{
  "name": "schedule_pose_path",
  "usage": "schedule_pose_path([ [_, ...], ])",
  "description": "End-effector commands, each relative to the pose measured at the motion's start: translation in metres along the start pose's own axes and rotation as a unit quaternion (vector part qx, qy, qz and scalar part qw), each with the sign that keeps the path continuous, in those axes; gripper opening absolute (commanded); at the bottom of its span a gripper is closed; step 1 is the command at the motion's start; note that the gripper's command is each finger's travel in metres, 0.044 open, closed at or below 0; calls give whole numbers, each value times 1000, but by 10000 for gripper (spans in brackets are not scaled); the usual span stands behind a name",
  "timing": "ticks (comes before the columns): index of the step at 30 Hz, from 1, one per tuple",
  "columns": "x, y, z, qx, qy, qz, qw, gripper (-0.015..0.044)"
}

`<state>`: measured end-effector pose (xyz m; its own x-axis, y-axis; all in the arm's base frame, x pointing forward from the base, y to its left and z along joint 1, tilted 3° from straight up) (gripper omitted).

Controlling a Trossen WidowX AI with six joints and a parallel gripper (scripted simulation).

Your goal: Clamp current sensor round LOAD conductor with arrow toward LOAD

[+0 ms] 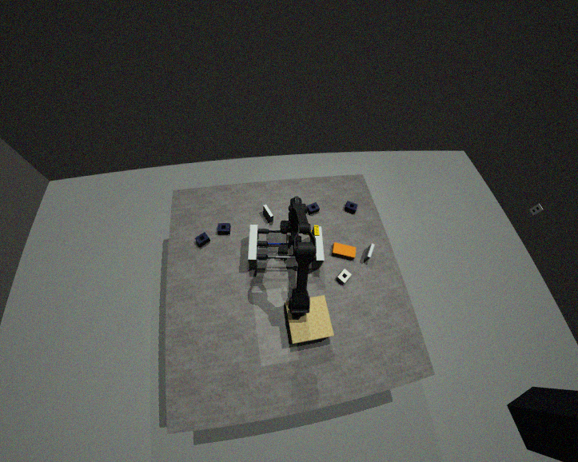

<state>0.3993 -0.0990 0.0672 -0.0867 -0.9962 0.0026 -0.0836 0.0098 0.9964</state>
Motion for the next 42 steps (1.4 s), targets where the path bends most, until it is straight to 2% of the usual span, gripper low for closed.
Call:
schedule_pose_path([
  [1, 0, 0, 0, 1, 0, 0, 1000, 0],
  [17, 0, 18, 0, 3, -2, 3, 1000, 0],
  [31, 0, 15, 0, 2, 0, 1, 1000, 0],
  [42, 0, 15, 0, 2, 0, 1, 1000, 289],
])
Point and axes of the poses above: the point midway between the two fingers, 35 mm back from their tips, its own y axis back along the fingers, its own z axis across the jaws, x = y × z, the point moved 2 cm from there along y, back along the fingers, and after that the axes turned 10 degrees about y, right-handed, at the moved point
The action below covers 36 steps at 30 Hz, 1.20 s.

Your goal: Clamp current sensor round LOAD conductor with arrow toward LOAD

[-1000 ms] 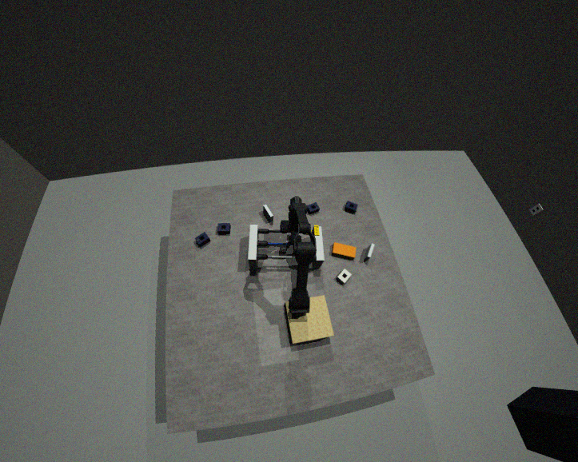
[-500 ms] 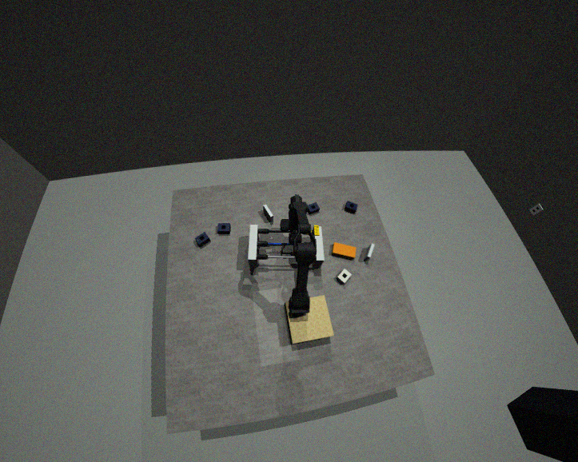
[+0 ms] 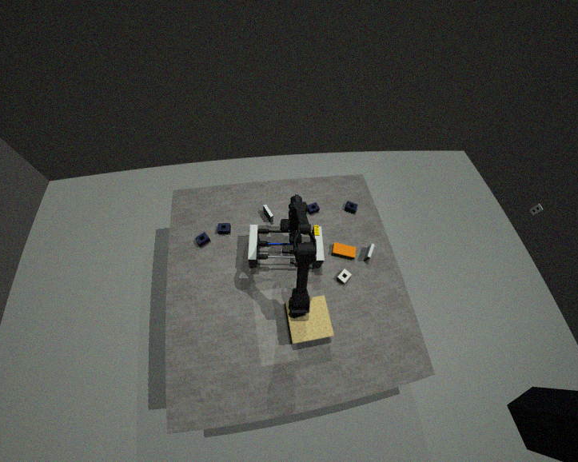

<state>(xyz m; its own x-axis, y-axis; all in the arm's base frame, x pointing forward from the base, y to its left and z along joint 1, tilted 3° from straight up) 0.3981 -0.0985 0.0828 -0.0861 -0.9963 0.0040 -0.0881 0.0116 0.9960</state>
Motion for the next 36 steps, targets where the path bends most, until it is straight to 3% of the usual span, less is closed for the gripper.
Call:
schedule_pose_path([
  [1, 0, 0, 0, -1, 0, 0, 1000, 315],
  [6, 0, 0, 0, -3, 0, 0, 1000, 440],
  [17, 0, 1, 0, 0, 0, 0, 1000, 162],
  [29, 0, 1, 0, 0, 0, 0, 1000, 82],
  [32, 0, 2, 0, 0, 0, 0, 1000, 3],
  [36, 0, 1, 0, 0, 0, 0, 1000, 0],
])
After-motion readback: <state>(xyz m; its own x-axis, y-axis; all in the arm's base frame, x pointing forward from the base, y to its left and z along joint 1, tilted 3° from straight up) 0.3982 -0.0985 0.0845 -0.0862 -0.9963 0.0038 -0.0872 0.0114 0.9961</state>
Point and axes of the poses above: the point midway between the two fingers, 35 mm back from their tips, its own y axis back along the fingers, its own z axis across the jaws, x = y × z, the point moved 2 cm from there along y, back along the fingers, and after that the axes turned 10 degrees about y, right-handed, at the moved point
